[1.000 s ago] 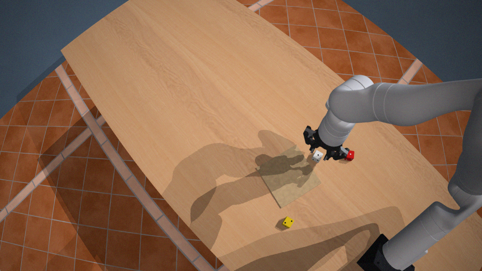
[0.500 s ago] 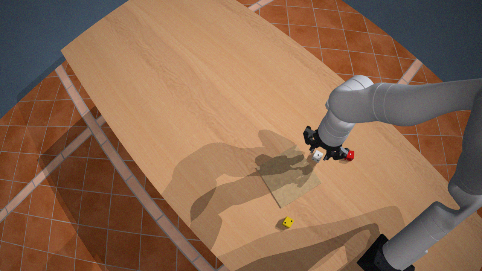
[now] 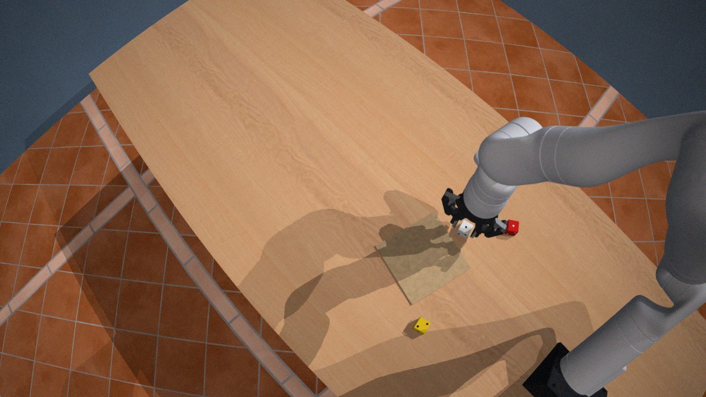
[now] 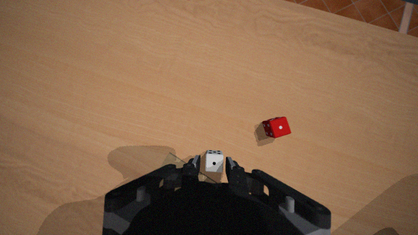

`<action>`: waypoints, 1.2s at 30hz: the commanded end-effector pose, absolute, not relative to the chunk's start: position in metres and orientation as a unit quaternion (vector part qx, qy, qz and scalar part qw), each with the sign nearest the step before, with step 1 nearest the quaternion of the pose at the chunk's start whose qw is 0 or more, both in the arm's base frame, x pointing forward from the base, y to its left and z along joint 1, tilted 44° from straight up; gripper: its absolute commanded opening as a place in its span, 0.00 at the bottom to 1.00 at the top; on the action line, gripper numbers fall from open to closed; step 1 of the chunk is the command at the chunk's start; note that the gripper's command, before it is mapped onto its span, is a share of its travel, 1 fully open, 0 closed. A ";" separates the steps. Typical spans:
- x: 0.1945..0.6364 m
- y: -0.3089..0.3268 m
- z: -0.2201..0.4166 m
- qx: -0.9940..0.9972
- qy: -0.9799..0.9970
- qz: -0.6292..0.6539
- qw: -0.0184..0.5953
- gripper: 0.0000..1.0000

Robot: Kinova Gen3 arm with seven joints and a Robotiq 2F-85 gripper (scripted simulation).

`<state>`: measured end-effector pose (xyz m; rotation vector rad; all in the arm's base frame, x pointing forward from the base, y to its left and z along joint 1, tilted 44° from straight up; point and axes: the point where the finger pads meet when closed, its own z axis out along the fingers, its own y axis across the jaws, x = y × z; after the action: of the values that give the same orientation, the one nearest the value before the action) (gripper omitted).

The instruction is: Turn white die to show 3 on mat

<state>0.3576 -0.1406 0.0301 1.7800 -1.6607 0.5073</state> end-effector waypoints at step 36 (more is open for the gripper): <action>0.354 -0.152 0.021 0.675 -0.634 0.192 0.324 0.41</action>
<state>0.3533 -0.1523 0.0207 1.7707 -1.6635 0.5023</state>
